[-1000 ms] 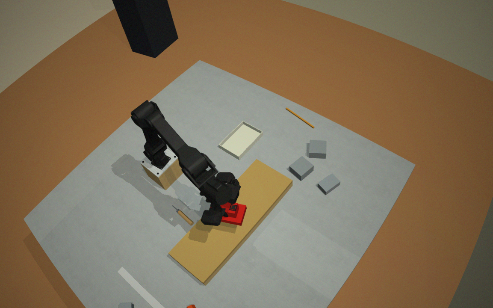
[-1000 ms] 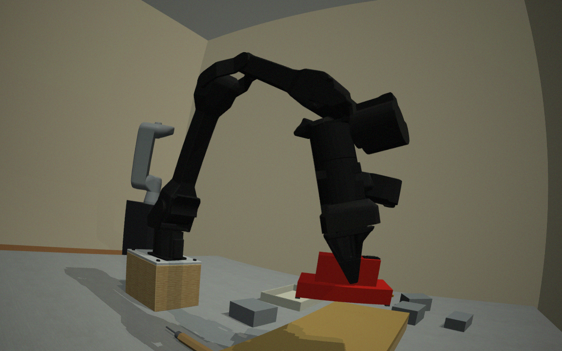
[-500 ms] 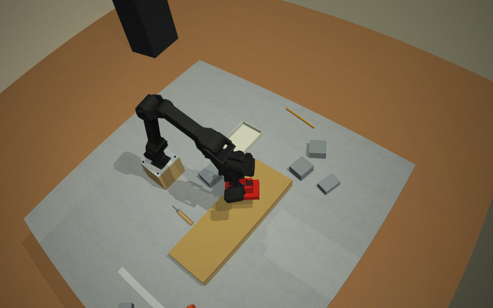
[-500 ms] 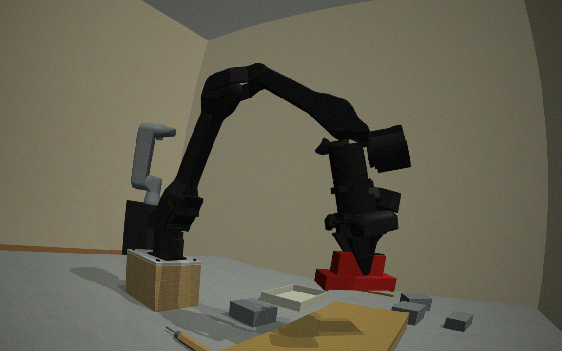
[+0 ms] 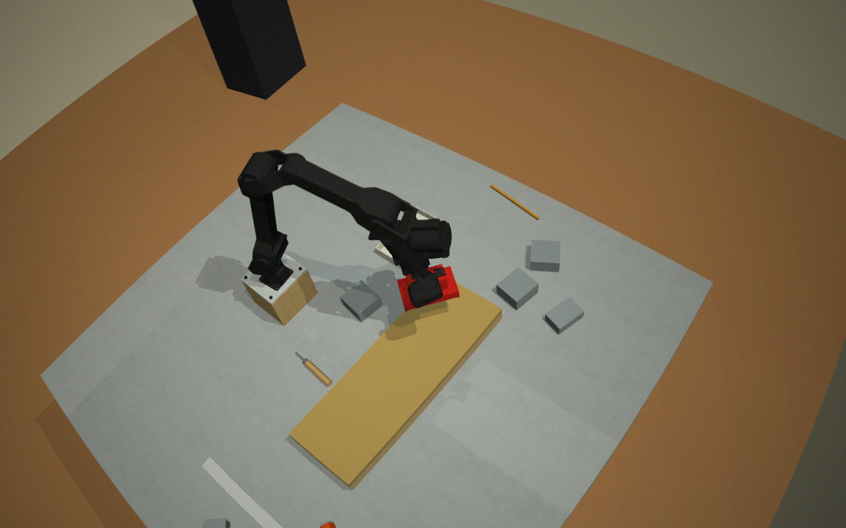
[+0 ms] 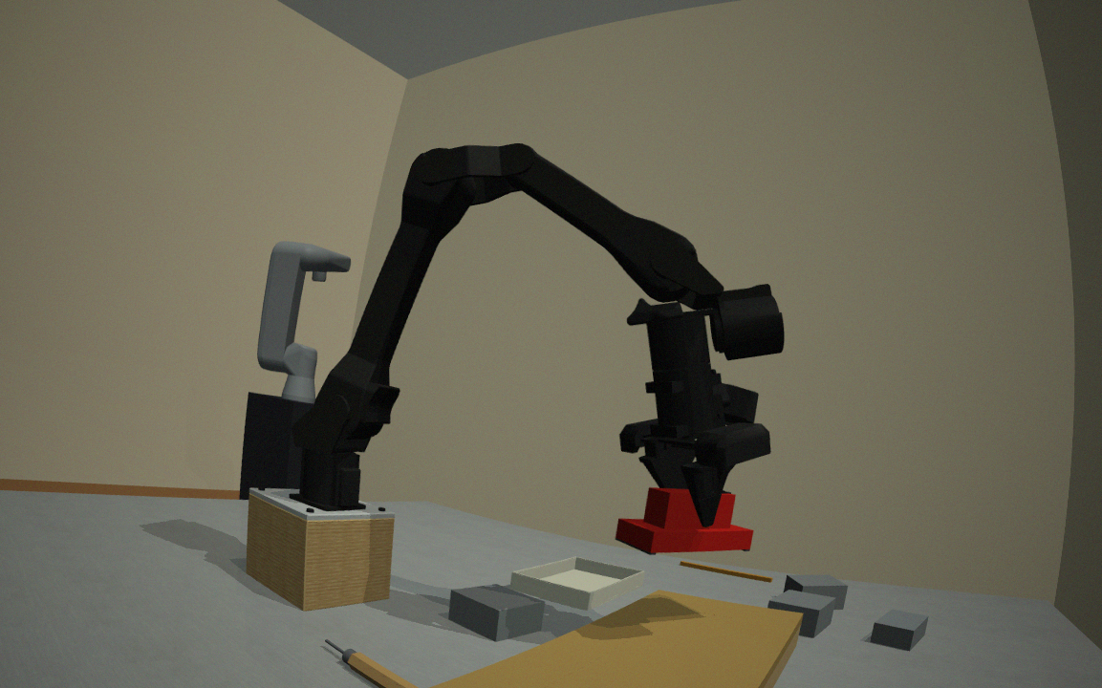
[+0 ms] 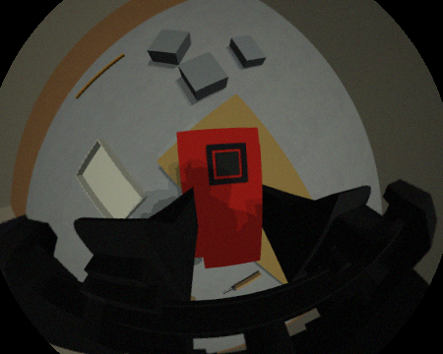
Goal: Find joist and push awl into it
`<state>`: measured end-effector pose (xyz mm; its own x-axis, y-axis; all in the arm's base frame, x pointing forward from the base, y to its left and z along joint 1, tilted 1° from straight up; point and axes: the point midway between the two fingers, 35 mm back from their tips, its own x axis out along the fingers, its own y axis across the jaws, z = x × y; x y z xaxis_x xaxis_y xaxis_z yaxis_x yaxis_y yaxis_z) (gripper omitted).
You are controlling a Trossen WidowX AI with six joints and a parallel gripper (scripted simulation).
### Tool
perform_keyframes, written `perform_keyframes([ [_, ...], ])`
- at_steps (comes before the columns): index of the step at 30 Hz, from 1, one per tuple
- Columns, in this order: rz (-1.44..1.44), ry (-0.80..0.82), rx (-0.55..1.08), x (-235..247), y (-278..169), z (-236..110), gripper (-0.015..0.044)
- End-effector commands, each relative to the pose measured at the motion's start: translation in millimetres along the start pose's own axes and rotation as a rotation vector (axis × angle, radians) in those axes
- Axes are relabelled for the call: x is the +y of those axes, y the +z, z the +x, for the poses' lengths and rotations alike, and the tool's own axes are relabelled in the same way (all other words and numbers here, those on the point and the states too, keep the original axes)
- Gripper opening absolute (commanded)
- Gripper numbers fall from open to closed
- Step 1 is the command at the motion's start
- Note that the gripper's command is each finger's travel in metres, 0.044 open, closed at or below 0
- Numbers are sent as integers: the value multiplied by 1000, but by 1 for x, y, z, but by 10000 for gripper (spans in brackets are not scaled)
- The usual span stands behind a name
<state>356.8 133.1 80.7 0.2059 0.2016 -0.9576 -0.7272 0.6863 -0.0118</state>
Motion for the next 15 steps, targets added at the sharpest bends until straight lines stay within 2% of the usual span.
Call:
perform_keyframes([
  [1,-58,15,-9,24,9,2,0],
  [15,-282,86,-11,114,23,11,0],
])
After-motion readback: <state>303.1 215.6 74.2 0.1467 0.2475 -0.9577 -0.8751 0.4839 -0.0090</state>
